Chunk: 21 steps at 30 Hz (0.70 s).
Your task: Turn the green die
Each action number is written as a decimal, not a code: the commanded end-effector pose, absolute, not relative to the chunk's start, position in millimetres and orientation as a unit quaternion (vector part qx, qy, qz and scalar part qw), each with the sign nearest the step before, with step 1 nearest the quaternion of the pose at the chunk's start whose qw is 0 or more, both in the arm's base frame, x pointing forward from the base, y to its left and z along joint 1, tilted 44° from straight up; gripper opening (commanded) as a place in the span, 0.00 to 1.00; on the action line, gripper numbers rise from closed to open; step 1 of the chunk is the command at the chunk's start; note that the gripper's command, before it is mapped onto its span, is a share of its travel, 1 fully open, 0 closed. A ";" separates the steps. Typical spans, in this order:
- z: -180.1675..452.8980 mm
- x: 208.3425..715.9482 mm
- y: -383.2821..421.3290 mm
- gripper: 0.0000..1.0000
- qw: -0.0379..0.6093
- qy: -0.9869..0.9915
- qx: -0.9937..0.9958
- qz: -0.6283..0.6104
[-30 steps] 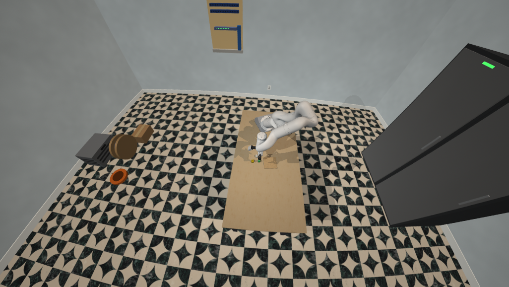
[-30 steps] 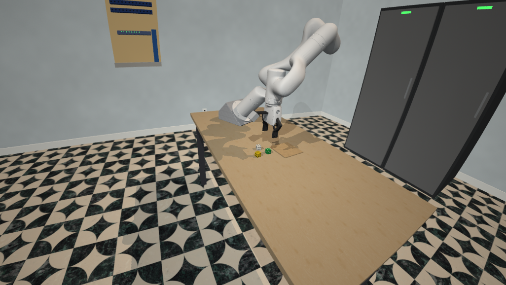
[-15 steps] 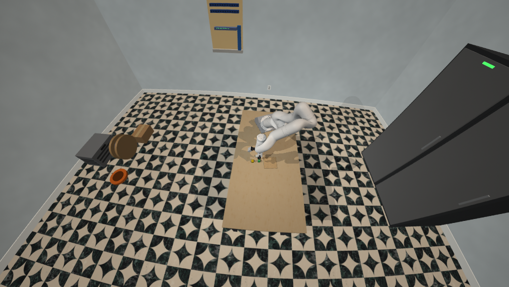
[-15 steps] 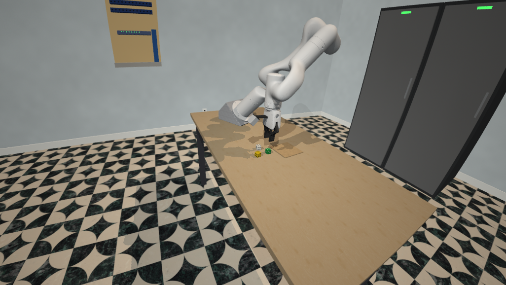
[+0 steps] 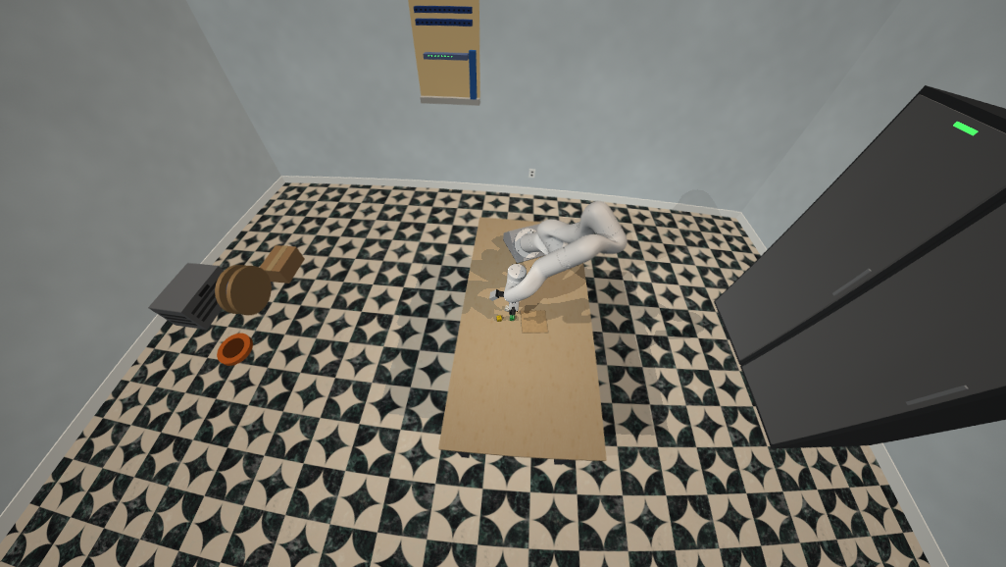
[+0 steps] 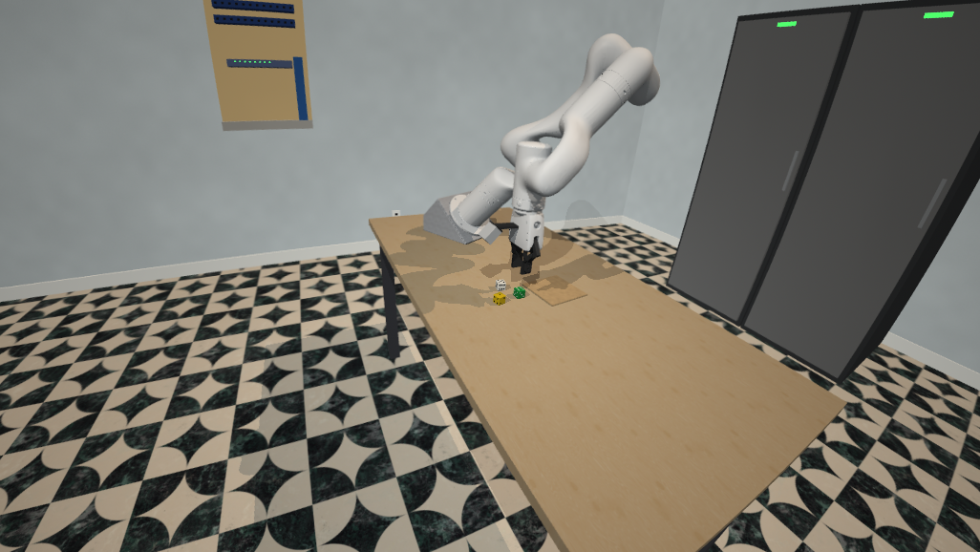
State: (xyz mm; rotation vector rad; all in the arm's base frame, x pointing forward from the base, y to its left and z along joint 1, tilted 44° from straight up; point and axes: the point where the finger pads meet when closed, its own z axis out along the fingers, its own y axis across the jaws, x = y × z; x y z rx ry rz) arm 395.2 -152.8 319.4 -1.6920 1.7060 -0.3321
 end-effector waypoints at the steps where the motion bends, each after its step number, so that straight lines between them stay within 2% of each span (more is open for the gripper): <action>1: 319.9 395.4 -153.2 0.42 0.350 0.659 -0.653 -0.129; 21: 315.7 399.1 -151.5 0.42 0.351 0.659 -0.653 -0.129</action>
